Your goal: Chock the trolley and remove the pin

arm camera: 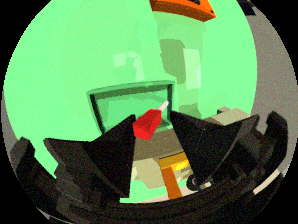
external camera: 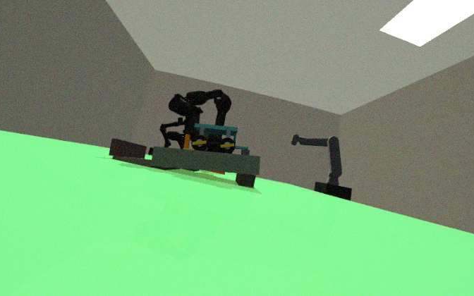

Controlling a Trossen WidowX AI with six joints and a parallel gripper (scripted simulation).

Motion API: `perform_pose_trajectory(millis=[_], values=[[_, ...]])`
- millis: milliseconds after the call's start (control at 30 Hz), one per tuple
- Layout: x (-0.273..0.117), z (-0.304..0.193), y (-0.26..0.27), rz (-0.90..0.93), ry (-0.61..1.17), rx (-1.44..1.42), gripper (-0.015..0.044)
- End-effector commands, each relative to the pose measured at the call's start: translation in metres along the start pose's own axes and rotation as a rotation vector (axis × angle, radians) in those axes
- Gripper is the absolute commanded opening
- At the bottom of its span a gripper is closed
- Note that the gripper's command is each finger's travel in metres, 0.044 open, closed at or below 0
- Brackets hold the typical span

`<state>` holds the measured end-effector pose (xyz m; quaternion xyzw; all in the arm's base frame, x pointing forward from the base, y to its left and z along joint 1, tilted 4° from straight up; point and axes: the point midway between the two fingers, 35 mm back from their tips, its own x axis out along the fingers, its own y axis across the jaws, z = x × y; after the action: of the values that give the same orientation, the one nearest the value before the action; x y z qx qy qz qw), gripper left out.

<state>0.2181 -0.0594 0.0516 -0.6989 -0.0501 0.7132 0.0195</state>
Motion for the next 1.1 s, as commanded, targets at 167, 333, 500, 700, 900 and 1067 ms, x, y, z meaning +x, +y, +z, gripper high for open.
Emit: perform_pose_trajectory(millis=[167, 333, 500, 700, 900, 1067], values=[[0.002, 0.000, 0.005, 0.002, -0.001, -0.002, 0.0190], [0.003, 0.000, 0.007, 0.002, -0.001, -0.002, 0.0190], [0.004, 0.000, 0.010, 0.002, -0.001, -0.002, 0.0190], [0.005, -0.001, 0.012, 0.002, -0.001, -0.002, 0.0190], [0.006, -0.001, 0.015, 0.003, -0.001, -0.002, 0.0190], [0.007, -0.001, 0.017, 0.003, -0.001, -0.002, 0.0190]])
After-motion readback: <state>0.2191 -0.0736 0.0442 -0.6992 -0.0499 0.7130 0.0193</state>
